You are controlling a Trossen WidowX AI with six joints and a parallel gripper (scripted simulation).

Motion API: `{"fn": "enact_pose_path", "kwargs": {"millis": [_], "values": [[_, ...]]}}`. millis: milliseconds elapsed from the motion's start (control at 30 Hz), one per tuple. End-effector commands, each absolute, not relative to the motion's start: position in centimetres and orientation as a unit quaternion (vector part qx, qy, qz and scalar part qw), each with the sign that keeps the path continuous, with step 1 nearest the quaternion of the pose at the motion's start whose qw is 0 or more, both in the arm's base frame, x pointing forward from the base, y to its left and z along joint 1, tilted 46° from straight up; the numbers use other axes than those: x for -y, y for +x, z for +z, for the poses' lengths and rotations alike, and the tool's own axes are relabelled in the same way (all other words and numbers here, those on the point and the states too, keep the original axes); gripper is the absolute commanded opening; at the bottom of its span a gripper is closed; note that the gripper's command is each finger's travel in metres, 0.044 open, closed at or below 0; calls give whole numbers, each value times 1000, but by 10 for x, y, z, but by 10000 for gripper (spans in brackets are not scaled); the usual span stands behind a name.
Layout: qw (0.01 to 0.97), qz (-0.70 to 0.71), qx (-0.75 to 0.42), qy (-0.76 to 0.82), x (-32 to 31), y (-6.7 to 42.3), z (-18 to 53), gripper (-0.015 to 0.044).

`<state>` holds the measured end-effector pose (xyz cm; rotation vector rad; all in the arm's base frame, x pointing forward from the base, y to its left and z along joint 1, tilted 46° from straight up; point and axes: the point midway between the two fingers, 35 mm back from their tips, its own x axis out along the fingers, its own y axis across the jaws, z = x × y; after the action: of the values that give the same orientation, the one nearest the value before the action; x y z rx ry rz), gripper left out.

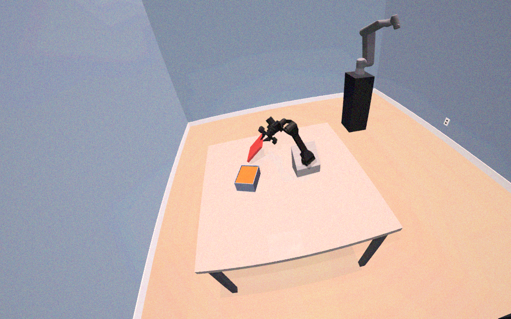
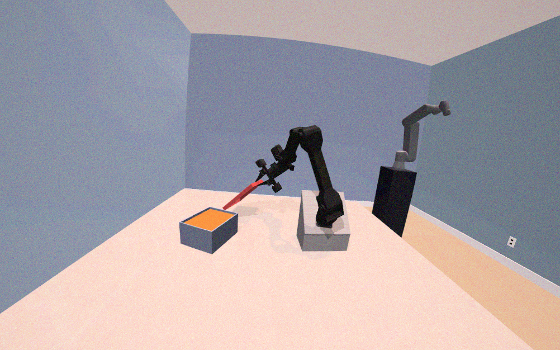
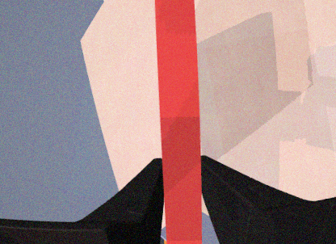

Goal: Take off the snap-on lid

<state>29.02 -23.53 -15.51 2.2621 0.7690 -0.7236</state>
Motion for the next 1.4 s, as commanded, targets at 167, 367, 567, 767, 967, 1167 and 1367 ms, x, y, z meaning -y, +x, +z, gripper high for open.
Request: {"fn": "enact_pose_path", "kwargs": {"millis": [167, 367, 567, 767, 967, 1167, 1367], "values": [[314, -274, -292, 861, 228, 289, -161, 0], [313, -274, -292, 861, 225, 289, -164, 0], [313, -274, -292, 861, 222, 288, -168, 0], [313, -274, -292, 861, 218, 288, -171, 0], [313, -274, -292, 861, 215, 288, -174, 0], [313, -273, -292, 861, 211, 287, -178, 0], [313, -273, -292, 861, 208, 287, -181, 0]]}}
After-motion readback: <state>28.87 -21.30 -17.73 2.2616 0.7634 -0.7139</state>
